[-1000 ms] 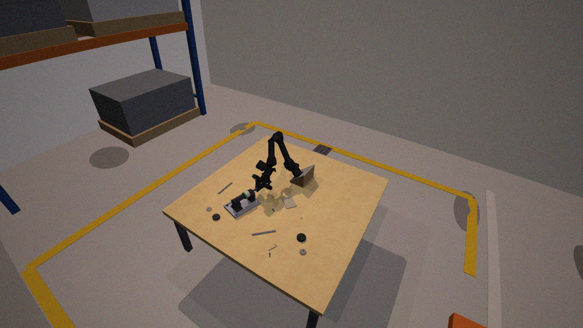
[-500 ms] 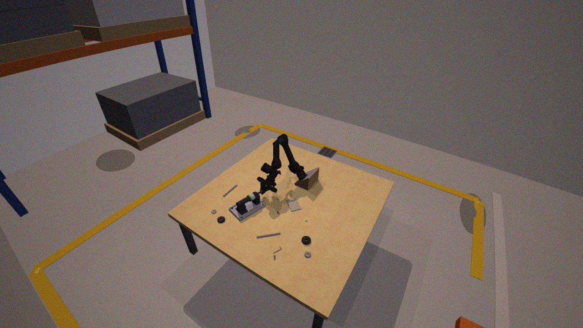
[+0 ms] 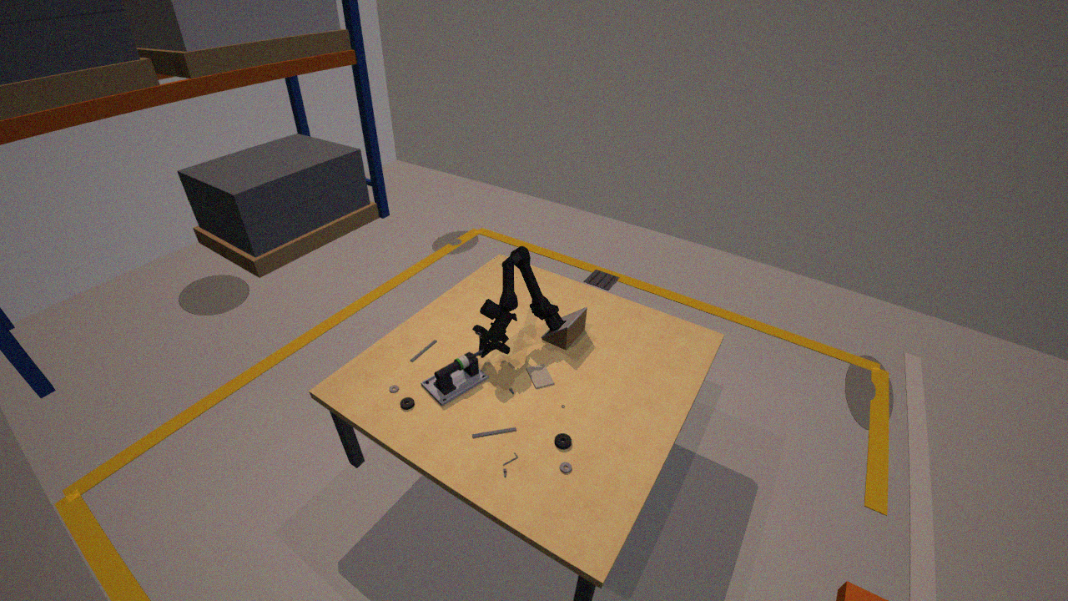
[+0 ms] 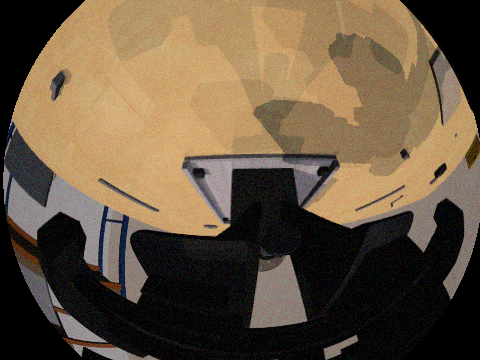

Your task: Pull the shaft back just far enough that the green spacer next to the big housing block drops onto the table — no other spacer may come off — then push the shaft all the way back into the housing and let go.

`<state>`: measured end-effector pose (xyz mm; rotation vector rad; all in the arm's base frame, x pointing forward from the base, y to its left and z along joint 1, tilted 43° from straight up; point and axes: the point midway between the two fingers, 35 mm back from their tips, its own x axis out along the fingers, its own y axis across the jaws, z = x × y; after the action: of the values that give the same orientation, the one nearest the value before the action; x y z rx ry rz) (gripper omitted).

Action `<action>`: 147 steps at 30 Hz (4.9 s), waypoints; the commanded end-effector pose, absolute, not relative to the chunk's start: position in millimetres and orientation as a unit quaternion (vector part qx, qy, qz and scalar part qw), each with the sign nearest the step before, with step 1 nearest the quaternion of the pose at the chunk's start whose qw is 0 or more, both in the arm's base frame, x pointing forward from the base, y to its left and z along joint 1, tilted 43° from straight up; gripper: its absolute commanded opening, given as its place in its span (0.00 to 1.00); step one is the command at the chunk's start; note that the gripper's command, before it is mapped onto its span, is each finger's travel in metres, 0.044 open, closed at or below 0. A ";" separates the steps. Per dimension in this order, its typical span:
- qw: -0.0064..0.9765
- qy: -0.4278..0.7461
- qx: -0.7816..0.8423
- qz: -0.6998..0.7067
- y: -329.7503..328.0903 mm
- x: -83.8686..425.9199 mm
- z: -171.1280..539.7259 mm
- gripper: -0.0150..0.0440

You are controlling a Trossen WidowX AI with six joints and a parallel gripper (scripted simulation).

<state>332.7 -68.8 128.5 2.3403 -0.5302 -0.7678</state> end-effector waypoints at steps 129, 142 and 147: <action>0.305 -0.200 0.885 -0.291 -67.7 320.2 125.8 0.25; 0.305 -0.200 0.885 -0.291 -67.6 319.0 125.6 0.25; 0.305 -0.200 0.885 -0.291 -67.6 318.6 125.5 0.25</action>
<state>319.1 -67.7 125.8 2.3397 -0.5297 -0.7691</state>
